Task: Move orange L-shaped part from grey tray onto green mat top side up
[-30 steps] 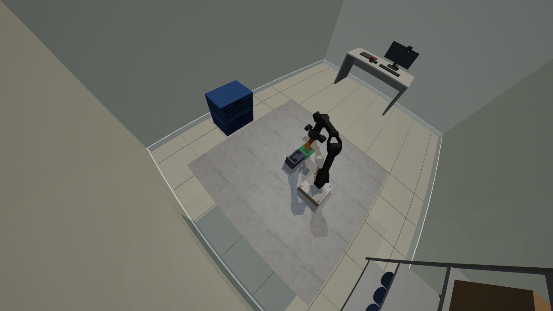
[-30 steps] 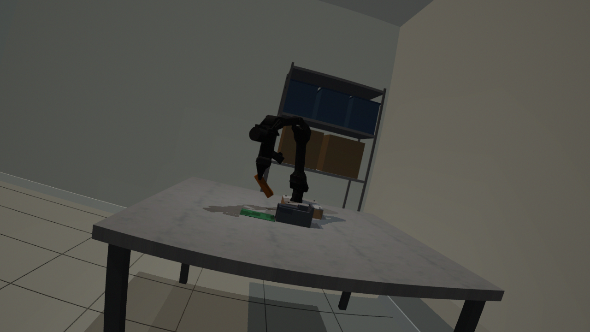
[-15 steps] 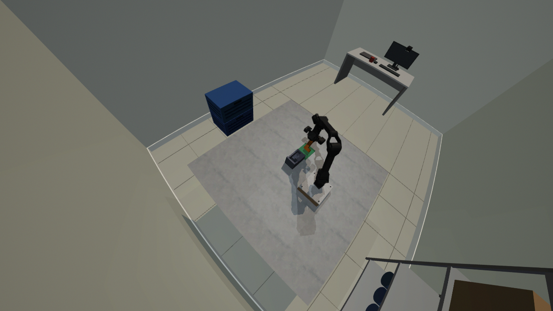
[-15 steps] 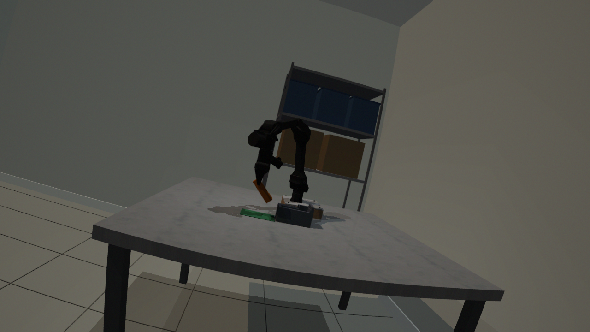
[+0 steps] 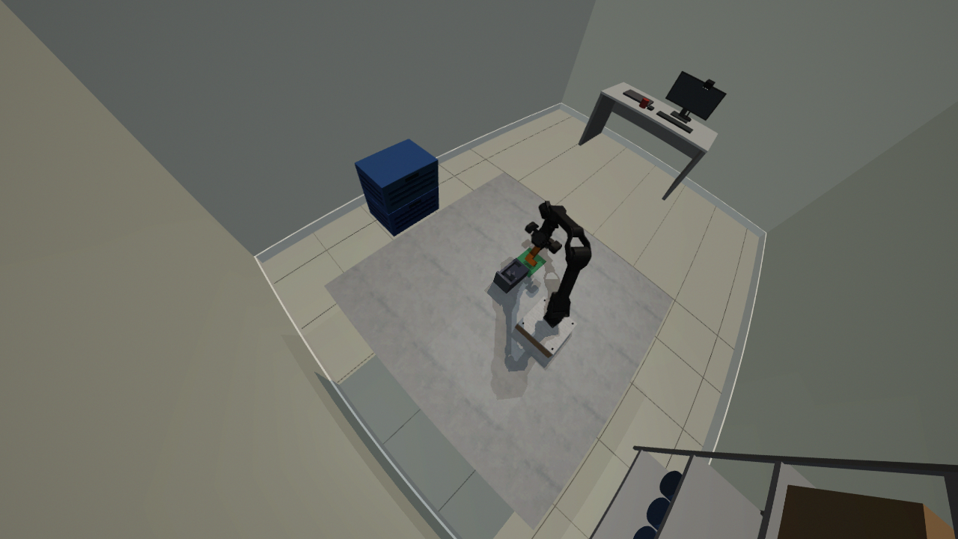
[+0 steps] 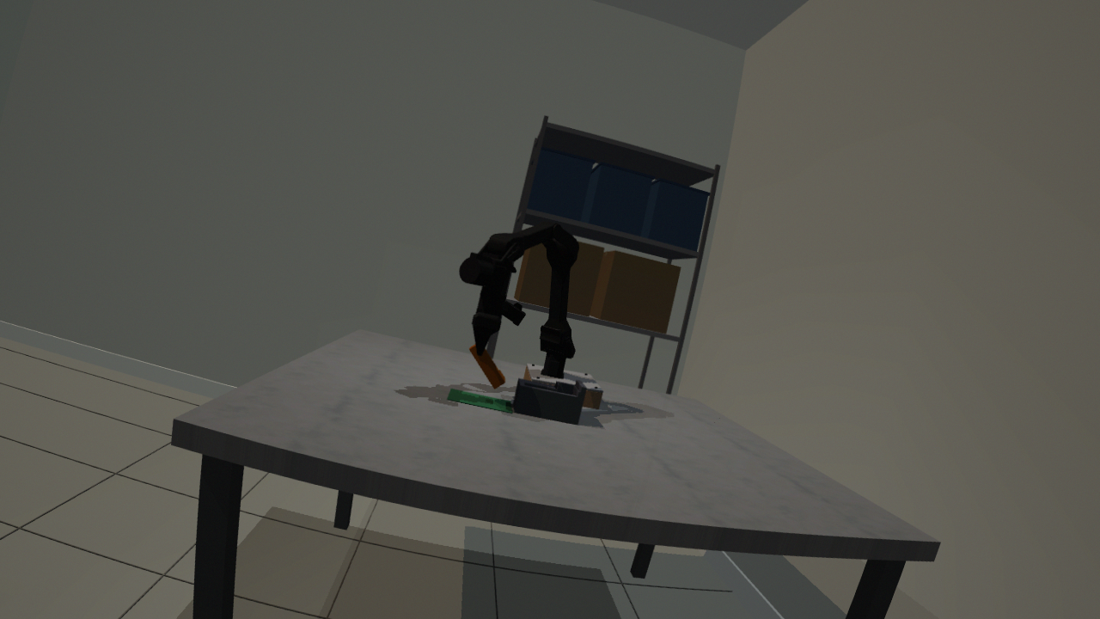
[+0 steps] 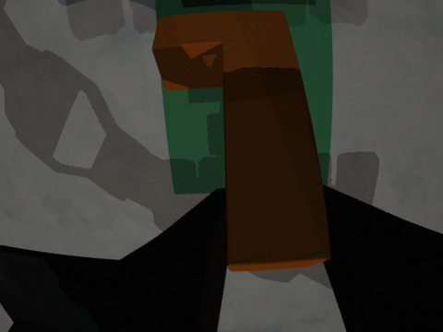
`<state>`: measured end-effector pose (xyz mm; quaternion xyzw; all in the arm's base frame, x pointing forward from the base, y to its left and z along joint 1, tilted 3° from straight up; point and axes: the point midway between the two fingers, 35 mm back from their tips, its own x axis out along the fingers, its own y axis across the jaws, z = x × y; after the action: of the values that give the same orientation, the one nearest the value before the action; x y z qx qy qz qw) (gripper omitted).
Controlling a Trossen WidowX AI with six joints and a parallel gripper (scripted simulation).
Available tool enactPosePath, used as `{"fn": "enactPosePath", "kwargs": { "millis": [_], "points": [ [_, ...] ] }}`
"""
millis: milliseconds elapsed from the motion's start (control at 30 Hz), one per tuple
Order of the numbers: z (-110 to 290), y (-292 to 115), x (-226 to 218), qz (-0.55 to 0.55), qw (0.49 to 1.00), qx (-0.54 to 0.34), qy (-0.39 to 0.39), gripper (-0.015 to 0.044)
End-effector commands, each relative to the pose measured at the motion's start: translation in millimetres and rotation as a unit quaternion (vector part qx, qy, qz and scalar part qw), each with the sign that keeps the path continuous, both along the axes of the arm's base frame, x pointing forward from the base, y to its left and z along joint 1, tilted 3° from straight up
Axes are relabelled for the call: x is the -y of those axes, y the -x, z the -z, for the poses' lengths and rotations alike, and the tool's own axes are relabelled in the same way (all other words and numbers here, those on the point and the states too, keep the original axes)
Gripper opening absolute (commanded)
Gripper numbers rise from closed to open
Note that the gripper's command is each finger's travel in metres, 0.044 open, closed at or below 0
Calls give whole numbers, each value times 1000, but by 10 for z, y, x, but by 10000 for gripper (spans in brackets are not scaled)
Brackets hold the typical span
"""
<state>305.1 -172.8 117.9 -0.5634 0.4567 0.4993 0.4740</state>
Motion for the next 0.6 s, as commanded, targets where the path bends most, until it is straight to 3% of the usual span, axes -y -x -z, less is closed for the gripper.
{"fn": "enactPosePath", "kwargs": {
  "millis": [0, 567],
  "points": [
    [64, -10, -4, -3, 1000, 0, -2, 0],
    [332, -30, 4, -3, 1000, 0, -2, 0]
  ]
}}
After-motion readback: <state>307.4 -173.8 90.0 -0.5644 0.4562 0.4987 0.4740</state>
